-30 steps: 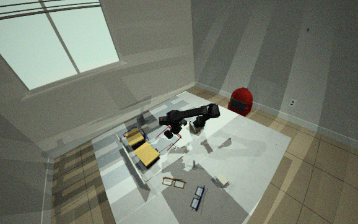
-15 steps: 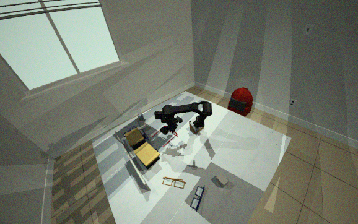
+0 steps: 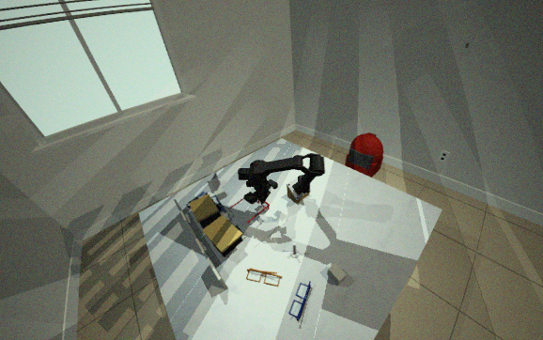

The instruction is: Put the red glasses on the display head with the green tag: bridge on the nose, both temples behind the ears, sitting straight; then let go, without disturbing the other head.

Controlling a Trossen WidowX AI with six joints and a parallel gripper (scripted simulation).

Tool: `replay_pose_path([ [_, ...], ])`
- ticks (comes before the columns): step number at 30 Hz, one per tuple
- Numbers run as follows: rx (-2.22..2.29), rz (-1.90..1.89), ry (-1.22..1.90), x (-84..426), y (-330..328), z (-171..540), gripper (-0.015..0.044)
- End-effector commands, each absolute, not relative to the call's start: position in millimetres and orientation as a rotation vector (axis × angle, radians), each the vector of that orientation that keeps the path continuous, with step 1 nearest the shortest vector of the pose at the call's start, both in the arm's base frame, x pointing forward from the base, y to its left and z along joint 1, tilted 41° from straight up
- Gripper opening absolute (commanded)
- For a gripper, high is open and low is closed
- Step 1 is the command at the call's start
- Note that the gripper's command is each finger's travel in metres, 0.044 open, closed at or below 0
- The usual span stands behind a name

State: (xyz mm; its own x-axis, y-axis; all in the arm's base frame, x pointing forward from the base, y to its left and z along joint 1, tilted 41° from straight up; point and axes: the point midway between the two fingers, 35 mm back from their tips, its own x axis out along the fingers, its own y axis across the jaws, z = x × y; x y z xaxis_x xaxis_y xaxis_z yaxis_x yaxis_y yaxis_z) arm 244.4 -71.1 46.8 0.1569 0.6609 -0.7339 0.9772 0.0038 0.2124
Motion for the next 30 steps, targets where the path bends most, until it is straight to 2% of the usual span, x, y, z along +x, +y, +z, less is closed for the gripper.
replay_pose_path([
  [1, 1.7, -0.595, 1.611, 244.4, -68.2, 42.8, 0.0],
  [30, 1.7, -0.593, 1.616, 247.0, -48.4, 19.6, 0.0],
])
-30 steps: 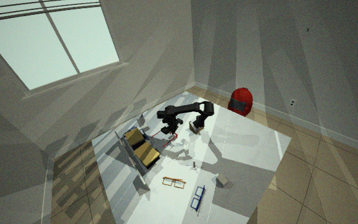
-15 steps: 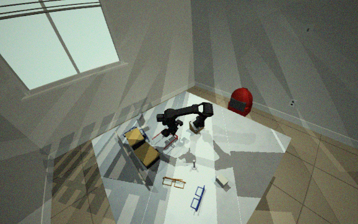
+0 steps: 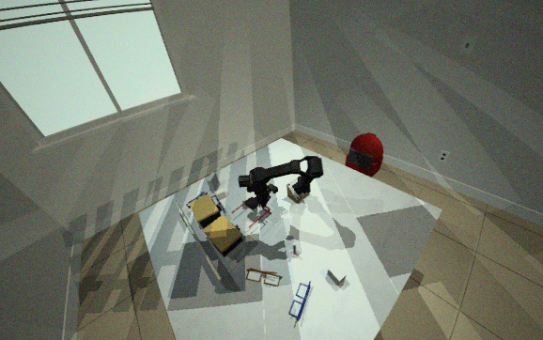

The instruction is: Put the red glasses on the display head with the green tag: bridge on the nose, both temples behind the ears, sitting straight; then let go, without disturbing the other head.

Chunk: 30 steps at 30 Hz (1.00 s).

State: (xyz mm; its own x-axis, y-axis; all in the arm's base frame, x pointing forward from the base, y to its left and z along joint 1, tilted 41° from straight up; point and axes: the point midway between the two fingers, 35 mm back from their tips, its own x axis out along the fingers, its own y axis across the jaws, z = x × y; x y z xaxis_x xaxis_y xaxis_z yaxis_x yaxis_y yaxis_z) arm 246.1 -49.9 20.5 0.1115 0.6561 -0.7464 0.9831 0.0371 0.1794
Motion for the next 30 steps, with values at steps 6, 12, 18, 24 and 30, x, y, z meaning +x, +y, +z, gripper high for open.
replay_pose_path([
  [6, 1.7, -0.592, 1.615, 253.8, -47.5, 20.2, 0.0],
  [12, 1.697, -0.595, 1.611, 261.9, -46.3, 20.9, 0.0],
  [18, 1.697, -0.595, 1.611, 269.9, -45.5, 22.0, 0.0],
  [24, 1.697, -0.595, 1.61, 277.9, -44.8, 23.1, 0.0],
  [30, 1.697, -0.594, 1.61, 286.0, -44.1, 24.1, 0.0],
])
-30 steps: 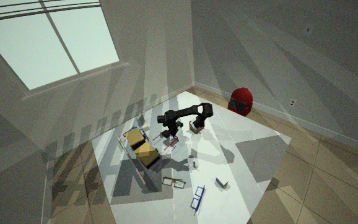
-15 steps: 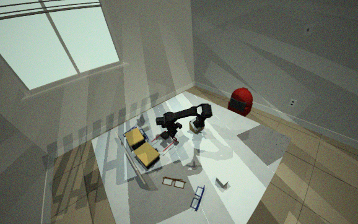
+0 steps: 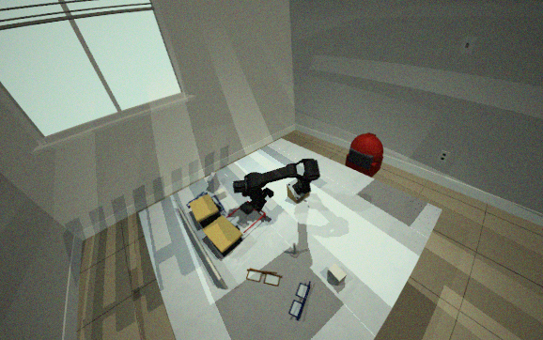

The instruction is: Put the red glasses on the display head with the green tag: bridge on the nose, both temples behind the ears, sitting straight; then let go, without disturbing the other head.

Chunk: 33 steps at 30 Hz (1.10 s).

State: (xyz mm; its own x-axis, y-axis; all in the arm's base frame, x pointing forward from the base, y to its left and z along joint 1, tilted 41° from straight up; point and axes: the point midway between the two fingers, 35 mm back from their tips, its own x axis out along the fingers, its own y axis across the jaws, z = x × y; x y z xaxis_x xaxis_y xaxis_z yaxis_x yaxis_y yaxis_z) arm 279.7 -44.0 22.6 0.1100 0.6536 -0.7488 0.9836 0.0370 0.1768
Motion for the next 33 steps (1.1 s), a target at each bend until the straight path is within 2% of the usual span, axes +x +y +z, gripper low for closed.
replay_pose_path([
  [1, 1.697, -0.594, 1.61, 287.4, -43.9, 24.3, 0.0],
  [33, 1.697, -0.591, 1.608, 334.8, -39.4, 30.3, 0.0],
])
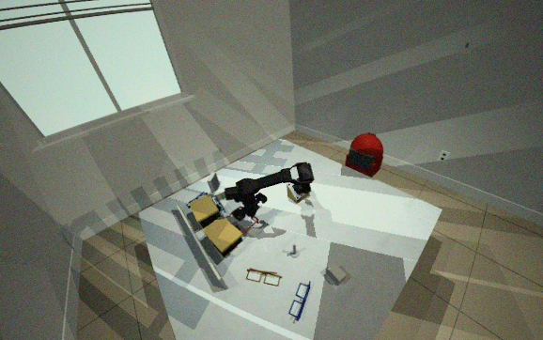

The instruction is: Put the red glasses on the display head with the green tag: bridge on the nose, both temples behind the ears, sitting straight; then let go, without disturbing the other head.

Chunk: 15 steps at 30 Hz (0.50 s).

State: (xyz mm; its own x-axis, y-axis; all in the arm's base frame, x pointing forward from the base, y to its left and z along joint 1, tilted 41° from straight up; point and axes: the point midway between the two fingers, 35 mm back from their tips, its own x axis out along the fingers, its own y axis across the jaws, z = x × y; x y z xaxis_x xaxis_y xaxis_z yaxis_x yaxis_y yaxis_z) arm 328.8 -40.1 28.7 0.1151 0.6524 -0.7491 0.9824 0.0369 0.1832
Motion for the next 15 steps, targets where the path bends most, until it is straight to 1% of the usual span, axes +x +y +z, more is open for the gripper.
replay_pose_path([
  [1, 1.697, -0.591, 1.608, 336.3, -39.3, 30.5, 0.0],
  [15, 1.698, -0.589, 1.607, 357.4, -37.3, 33.4, 0.0],
])
